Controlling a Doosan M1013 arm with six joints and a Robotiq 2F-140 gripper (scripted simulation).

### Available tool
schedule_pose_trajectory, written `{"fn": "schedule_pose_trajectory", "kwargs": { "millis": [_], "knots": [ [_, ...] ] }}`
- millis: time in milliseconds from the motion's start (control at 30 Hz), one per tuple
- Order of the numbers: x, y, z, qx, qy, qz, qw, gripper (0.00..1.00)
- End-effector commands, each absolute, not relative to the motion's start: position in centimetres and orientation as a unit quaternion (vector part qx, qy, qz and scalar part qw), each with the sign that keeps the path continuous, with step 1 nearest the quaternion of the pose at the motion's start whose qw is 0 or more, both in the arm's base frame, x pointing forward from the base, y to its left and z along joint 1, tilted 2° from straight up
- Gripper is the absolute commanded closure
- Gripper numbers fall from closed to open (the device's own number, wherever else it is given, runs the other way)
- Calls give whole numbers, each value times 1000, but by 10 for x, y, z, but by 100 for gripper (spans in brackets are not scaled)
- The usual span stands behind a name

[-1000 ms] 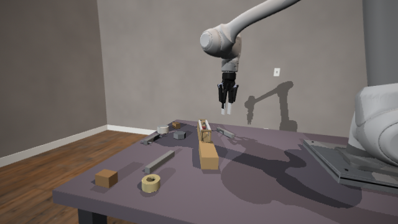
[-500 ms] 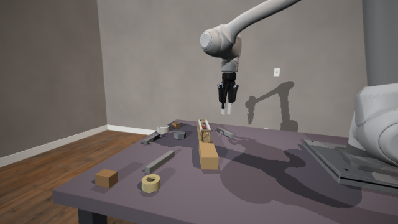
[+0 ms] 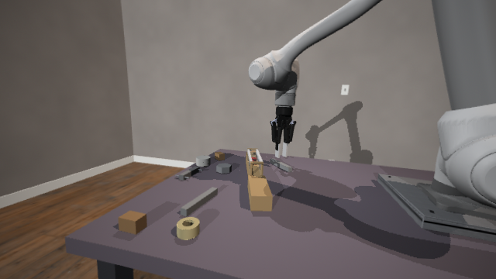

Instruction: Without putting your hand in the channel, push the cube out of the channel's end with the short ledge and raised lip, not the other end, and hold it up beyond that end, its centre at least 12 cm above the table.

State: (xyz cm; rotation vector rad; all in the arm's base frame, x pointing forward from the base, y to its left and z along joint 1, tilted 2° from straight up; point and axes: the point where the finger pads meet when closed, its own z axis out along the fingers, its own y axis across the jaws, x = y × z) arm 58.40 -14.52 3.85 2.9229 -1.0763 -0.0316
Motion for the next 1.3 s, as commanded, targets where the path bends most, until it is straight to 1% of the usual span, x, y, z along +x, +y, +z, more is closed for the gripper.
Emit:
{"fn": "schedule_pose_trajectory", "kwargs": {
  "millis": [0, 433, 767, 1267],
  "knots": [
    [584, -146, 26, 938, -345, -10, 13, 77],
    [584, -146, 15, 938, -345, -10, 13, 77],
    [583, -146, -4, 938, -345, -10, 13, 77],
    [583, -146, -5, 938, -345, -10, 13, 77]
  ]
}}
